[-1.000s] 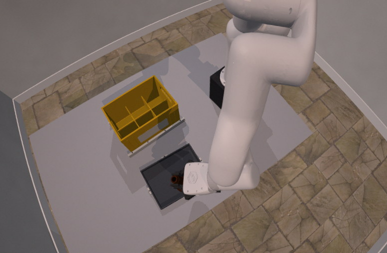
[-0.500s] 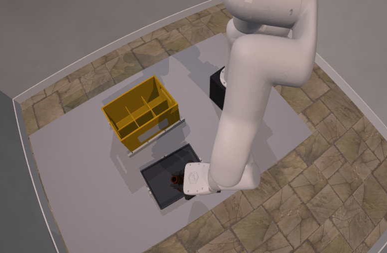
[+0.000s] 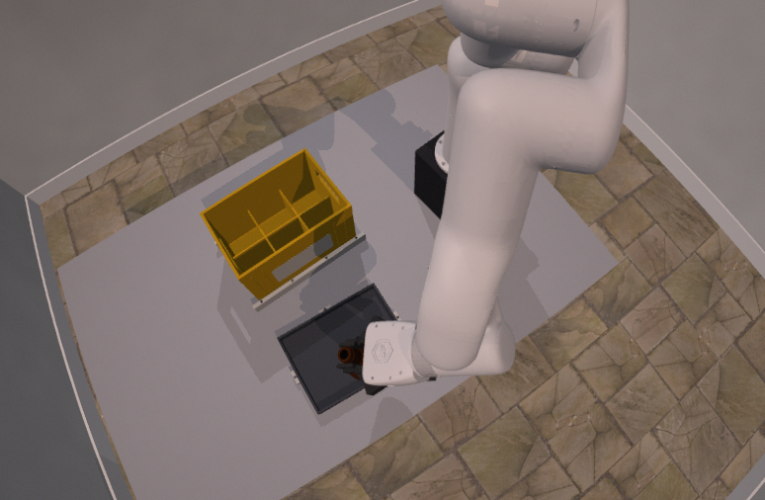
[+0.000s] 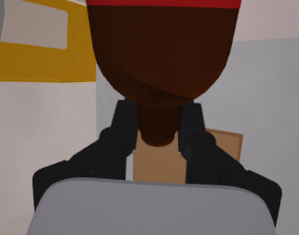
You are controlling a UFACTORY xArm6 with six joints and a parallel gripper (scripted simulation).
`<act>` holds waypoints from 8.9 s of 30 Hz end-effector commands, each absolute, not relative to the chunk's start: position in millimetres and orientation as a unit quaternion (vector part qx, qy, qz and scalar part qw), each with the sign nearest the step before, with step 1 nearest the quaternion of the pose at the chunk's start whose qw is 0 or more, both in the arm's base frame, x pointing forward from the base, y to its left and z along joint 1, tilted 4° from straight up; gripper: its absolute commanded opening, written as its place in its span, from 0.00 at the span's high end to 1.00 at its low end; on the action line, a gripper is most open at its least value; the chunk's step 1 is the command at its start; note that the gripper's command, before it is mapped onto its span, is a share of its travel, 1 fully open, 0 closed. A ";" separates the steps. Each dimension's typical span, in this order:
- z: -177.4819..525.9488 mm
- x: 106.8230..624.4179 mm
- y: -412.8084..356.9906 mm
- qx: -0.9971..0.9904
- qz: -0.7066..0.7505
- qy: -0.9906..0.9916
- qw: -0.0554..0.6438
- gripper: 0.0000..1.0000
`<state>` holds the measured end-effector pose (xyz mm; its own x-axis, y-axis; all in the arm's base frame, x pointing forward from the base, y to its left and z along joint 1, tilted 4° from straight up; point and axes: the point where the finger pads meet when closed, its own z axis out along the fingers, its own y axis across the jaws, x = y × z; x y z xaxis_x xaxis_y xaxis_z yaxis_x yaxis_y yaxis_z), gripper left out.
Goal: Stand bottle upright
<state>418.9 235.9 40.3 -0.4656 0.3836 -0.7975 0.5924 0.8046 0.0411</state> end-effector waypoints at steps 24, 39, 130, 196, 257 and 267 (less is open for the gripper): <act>41.1 418.6 237.2 0.280 -0.140 0.817 0.484 1.00; 41.8 418.3 238.0 0.277 -0.143 0.808 0.500 1.00; 40.9 417.1 238.8 0.261 -0.173 0.749 0.584 1.00; 40.8 415.6 234.0 0.248 -0.189 0.709 0.633 1.00; 36.1 415.7 224.9 0.248 -0.189 0.709 0.633 1.00; 30.2 416.0 225.0 0.248 -0.189 0.709 0.633 1.00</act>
